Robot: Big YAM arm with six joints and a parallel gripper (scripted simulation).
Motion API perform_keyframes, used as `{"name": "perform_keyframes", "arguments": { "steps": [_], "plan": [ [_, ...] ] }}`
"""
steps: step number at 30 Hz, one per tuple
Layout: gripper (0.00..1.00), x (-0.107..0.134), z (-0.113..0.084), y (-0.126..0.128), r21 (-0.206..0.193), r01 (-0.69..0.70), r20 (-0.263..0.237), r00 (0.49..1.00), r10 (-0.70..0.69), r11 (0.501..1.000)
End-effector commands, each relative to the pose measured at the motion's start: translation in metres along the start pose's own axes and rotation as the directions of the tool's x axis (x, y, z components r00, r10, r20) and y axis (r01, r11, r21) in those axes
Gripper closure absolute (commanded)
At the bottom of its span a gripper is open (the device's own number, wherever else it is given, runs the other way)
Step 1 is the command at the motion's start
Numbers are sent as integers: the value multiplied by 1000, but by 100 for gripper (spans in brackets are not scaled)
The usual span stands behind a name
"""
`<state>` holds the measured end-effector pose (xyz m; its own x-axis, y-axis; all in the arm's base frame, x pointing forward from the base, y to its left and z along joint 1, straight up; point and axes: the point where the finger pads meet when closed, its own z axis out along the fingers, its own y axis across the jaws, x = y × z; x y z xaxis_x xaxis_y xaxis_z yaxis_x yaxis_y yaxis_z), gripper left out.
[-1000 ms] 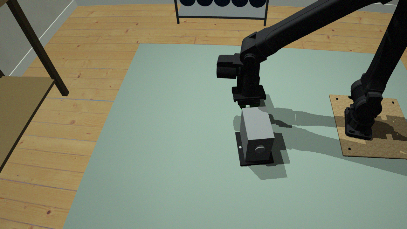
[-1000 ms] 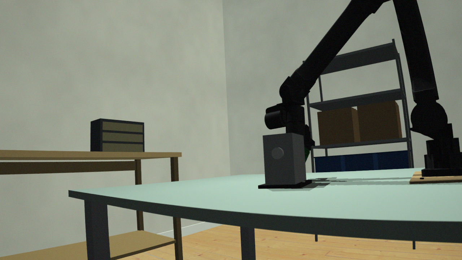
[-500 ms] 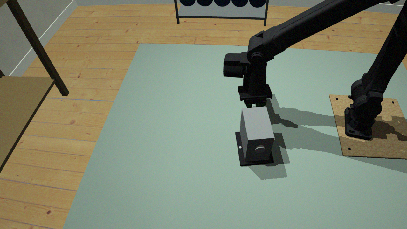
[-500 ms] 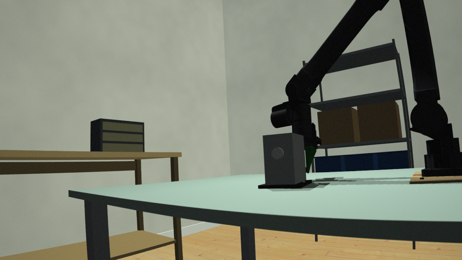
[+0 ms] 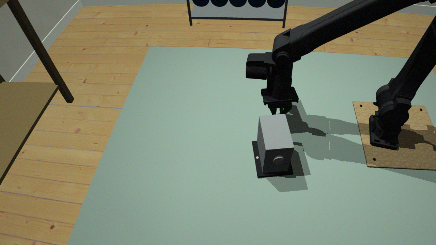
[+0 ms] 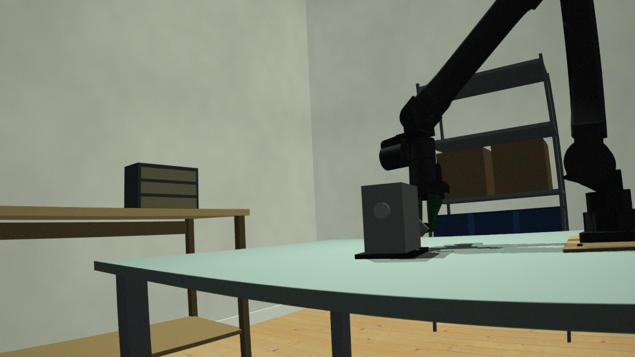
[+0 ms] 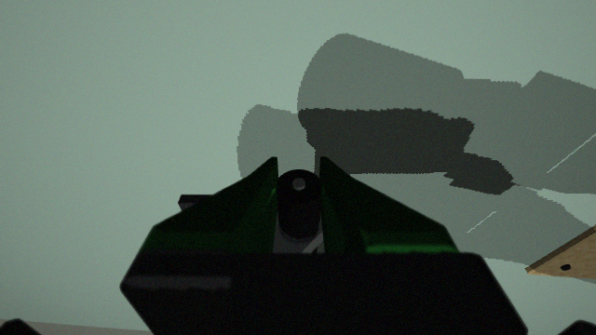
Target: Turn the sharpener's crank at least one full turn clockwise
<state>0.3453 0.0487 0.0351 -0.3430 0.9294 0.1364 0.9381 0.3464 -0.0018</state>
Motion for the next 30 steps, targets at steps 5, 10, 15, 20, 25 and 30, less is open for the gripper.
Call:
{"name": "perform_keyframes", "arguments": {
  "steps": [5, 10, 15, 20, 25, 30],
  "plan": [
    [85, -3, -15, -5, -15, 2, 2, 1000, -1, 1000],
    [85, -2, -23, -6, -21, 2, 4, 1000, -2, 1000],
    [85, -2, -30, -7, -26, 2, 6, 1000, -1, 1000],
    [85, -3, -43, -1, -46, 5, 12, 1000, -5, 999],
    [85, -3, -55, 3, -60, 8, 16, 1000, -7, 998],
    [85, -2, -63, 2, -60, 7, 16, 1000, -6, 998]
  ]
}}
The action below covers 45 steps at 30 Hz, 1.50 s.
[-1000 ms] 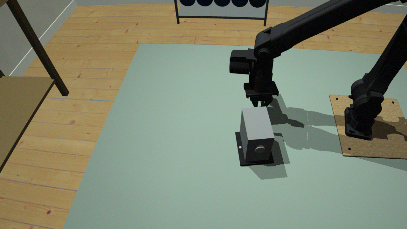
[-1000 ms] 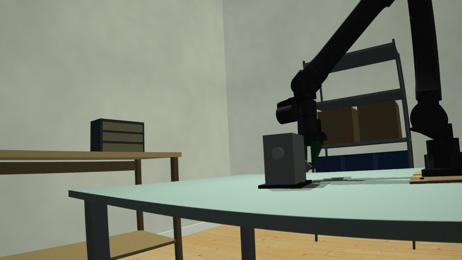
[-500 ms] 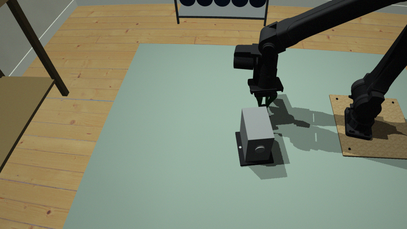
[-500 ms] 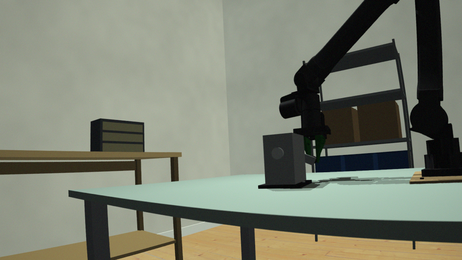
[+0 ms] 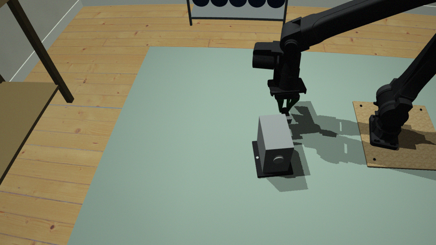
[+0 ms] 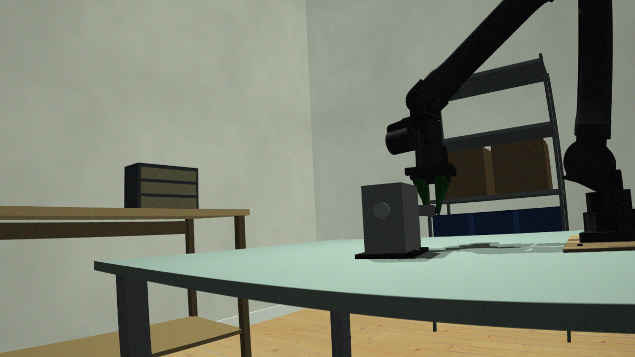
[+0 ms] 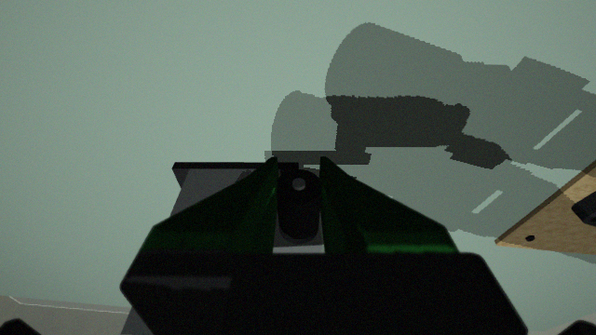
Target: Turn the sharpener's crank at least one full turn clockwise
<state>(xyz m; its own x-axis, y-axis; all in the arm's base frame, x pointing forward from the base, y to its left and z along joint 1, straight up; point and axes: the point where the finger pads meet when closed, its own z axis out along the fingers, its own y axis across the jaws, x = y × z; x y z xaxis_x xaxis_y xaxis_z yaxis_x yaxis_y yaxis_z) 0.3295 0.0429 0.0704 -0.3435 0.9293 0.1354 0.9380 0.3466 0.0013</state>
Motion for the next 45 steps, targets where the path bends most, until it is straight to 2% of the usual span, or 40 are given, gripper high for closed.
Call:
{"name": "perform_keyframes", "arguments": {
  "steps": [1, 3, 4, 7, 13, 18, 28, 37, 38, 40, 45],
  "plan": [
    [85, -6, -30, 19, -58, 6, 16, 1000, -5, 998],
    [85, -6, -30, 19, -58, 6, 16, 1000, -5, 998],
    [85, -7, -24, 19, -38, 3, 9, 1000, -3, 999],
    [85, -5, -36, 20, -58, 6, 16, 1000, -5, 998],
    [85, -2, -39, 21, -42, 4, 12, 1000, -4, 999],
    [85, 2, -50, 24, -53, 6, 17, 1000, -5, 999],
    [85, 4, -52, 31, -27, 4, 10, 1000, -4, 1000],
    [85, 6, -59, 38, -27, 4, 9, 1000, -4, 1000],
    [85, 6, -66, 39, -42, 5, 13, 1000, -4, 999],
    [85, 6, -62, 41, -27, 4, 9, 1000, -4, 1000],
    [85, 7, -66, 48, -27, 4, 8, 1000, -4, 1000]
  ]
}}
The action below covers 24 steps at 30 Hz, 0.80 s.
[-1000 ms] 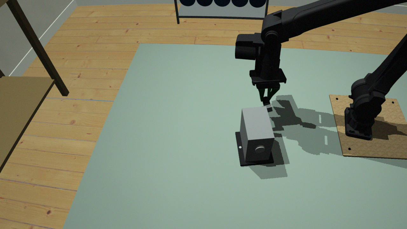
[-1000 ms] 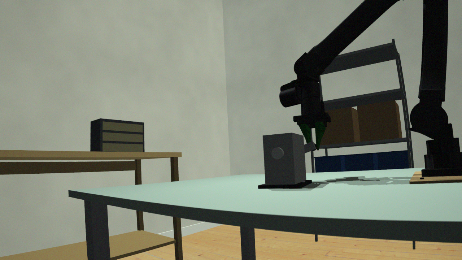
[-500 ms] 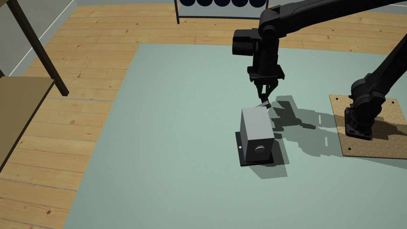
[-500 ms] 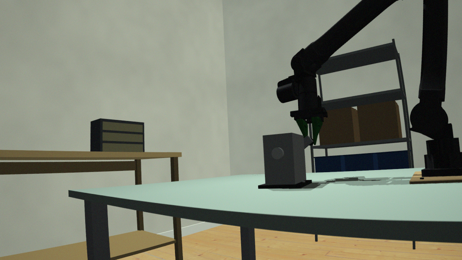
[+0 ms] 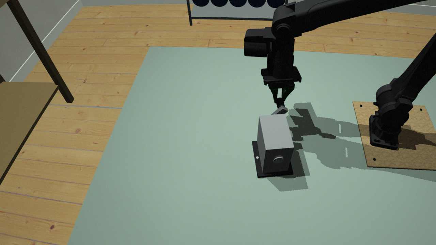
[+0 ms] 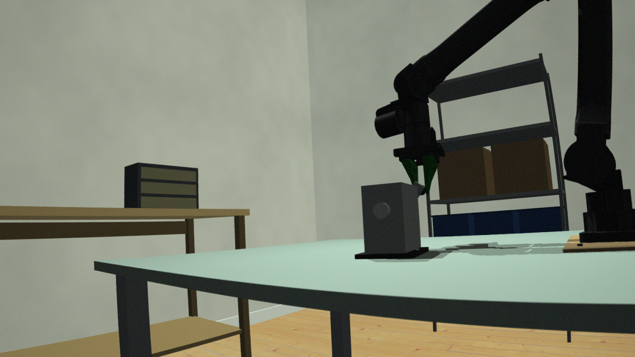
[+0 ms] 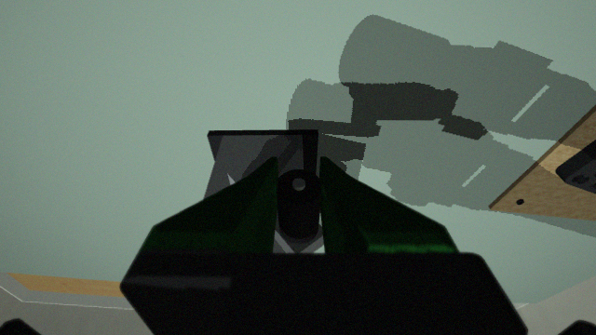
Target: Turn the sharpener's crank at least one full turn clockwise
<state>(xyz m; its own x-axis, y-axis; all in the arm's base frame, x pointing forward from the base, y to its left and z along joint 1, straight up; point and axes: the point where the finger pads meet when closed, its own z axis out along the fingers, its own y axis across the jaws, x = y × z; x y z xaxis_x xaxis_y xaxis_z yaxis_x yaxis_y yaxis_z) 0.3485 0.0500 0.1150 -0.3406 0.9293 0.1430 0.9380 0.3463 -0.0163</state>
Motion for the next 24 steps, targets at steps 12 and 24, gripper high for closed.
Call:
{"name": "perform_keyframes", "arguments": {
  "steps": [12, 24],
  "plan": [
    [85, 2, -27, 42, -50, 8, 16, 1000, -7, 999],
    [85, 2, -28, 62, -58, 9, 17, 1000, -8, 998]
  ]
}}
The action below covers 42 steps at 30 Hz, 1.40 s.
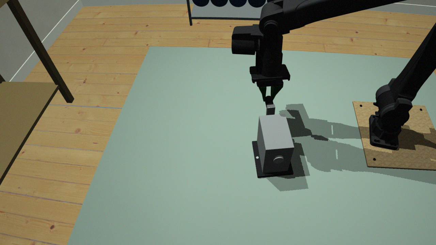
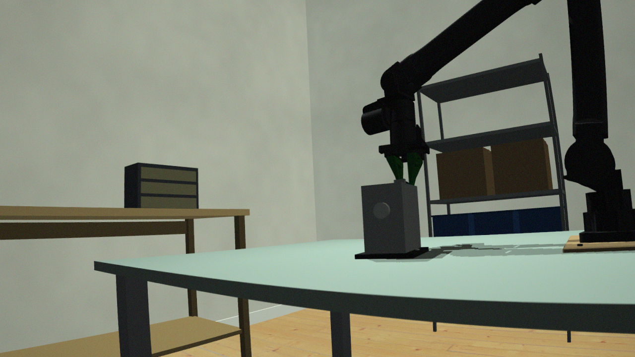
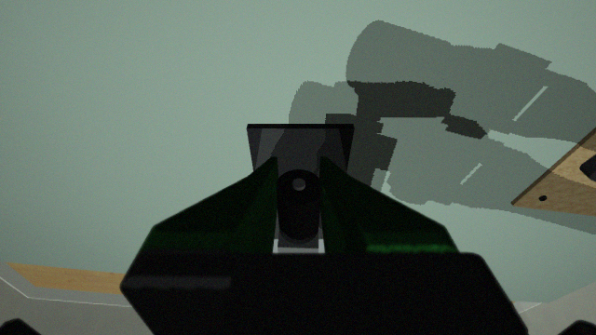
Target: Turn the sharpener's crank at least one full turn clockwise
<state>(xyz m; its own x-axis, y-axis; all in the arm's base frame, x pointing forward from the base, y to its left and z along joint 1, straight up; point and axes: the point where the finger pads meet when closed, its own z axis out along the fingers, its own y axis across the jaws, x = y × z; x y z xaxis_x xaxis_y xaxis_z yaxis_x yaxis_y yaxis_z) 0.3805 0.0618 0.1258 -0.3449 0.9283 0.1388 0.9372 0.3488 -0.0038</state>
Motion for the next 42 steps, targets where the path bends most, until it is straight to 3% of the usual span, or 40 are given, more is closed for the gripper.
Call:
{"name": "perform_keyframes", "arguments": {
  "steps": [1, 7, 9, 21, 22, 42],
  "plan": [
    [85, 0, -16, 28, -46, 4, 13, 1000, -4, 999],
    [85, 0, -15, 38, -56, 6, 16, 1000, -5, 998],
    [85, -2, -12, 23, -35, 2, 10, 1000, -2, 999],
    [85, -2, -12, 22, -35, 2, 10, 1000, -2, 999],
    [49, -2, -12, 22, -35, 2, 10, 1000, -2, 999],
    [49, -2, -12, 22, -35, 2, 10, 1000, -2, 999]
  ]
}}
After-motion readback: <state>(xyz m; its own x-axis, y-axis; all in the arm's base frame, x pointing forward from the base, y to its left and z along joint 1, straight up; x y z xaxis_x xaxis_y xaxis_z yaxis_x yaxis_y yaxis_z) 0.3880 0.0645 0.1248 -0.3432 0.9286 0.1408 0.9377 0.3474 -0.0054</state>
